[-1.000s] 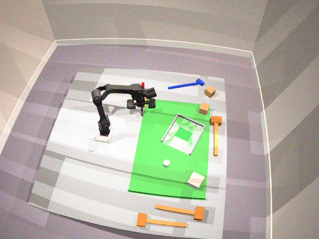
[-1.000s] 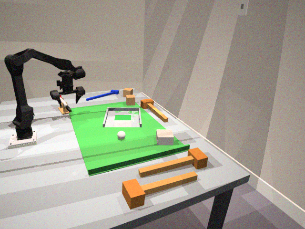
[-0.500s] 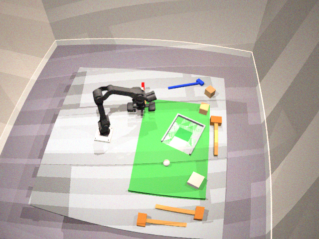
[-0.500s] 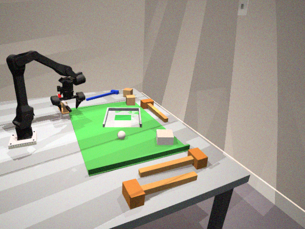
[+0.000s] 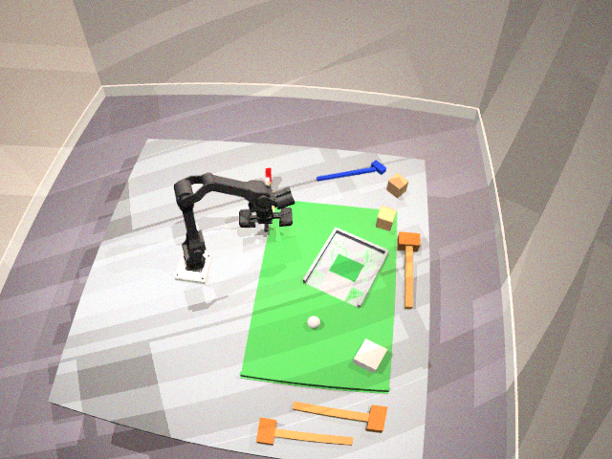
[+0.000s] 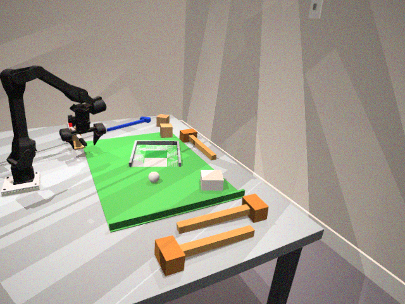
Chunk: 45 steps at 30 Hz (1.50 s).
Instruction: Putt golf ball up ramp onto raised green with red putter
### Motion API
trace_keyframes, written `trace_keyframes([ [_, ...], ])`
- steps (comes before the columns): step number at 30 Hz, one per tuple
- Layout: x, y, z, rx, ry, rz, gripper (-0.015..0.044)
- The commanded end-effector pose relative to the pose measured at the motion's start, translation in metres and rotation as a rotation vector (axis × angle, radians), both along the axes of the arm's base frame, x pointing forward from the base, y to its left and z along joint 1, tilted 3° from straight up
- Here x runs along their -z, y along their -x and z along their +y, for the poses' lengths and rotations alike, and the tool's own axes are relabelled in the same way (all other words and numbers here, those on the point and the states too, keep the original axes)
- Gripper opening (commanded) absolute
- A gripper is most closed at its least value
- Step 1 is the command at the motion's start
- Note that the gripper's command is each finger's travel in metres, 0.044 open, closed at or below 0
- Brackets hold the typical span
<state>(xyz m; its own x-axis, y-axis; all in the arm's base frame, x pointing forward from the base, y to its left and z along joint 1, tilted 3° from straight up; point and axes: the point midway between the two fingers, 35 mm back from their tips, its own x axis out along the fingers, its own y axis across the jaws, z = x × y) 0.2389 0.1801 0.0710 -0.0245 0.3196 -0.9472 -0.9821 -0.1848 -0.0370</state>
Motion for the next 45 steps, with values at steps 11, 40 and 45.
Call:
trace_keyframes([
  [11,0.006,0.0,0.0,0.0,0.001,0.003,0.0282],
  [40,-0.048,-0.003,-0.001,0.0,0.001,0.002,0.0],
  [45,-0.075,-0.001,-0.004,0.0,0.001,0.003,0.0],
])
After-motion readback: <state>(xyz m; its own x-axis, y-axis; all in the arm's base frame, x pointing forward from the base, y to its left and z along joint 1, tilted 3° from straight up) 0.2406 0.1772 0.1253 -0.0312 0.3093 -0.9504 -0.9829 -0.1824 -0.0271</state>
